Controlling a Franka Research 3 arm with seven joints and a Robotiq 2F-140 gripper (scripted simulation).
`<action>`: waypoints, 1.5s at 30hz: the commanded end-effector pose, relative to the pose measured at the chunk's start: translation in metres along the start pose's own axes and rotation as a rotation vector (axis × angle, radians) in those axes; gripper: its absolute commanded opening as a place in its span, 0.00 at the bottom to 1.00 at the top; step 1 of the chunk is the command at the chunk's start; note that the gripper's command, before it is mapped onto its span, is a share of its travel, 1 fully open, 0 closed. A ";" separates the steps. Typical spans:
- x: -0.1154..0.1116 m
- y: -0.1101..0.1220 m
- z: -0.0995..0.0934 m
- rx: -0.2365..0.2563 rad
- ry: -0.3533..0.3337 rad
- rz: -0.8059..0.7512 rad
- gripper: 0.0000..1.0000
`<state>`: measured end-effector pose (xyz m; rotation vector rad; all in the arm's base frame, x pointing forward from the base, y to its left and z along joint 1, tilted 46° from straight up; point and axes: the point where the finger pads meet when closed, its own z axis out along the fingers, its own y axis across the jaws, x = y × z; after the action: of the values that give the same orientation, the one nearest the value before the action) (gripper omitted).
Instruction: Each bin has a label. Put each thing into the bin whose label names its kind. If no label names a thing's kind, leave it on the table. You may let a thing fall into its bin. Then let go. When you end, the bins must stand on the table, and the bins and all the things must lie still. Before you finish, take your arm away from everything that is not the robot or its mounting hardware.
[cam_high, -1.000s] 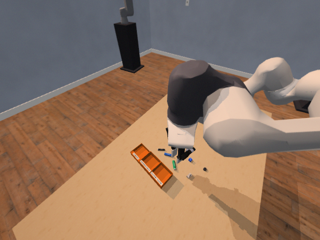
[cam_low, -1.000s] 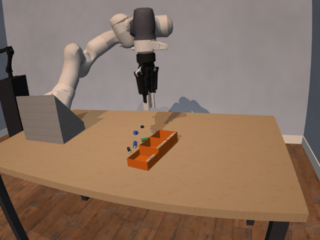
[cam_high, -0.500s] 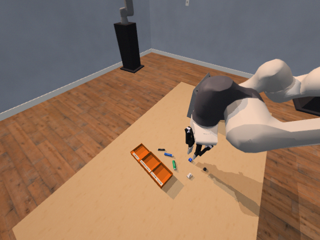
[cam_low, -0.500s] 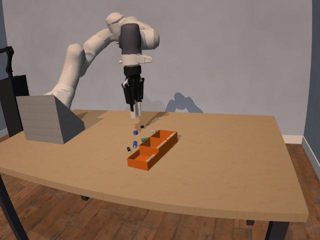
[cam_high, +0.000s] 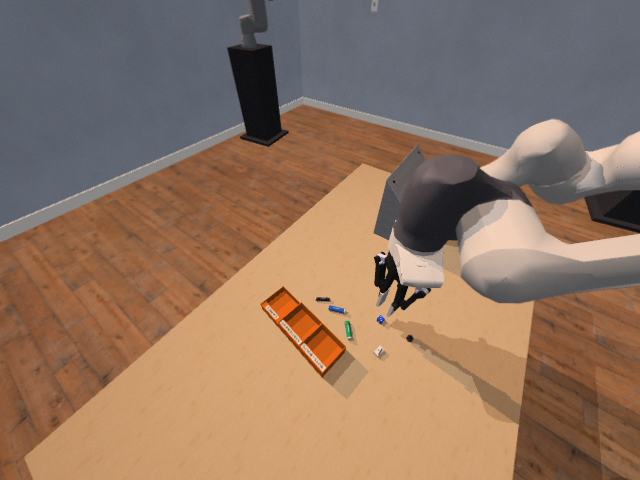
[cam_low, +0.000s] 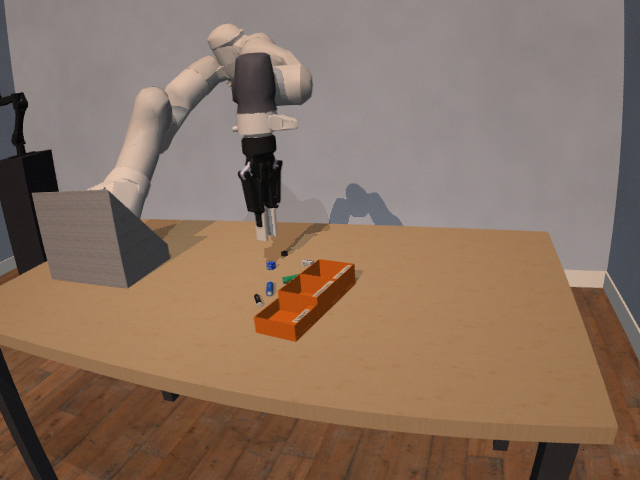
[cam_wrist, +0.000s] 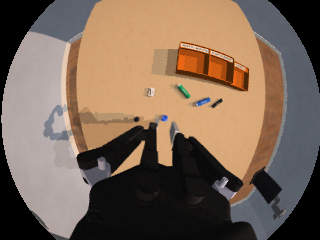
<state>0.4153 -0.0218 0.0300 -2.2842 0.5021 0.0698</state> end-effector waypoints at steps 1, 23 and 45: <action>0.003 0.002 -0.001 -0.004 0.009 -0.016 0.19; 0.001 -0.001 -0.001 -0.004 0.009 -0.016 0.19; 0.003 0.000 0.059 -0.004 0.009 -0.016 0.19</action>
<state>0.4192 0.0145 -0.0035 -2.2866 0.5061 0.0755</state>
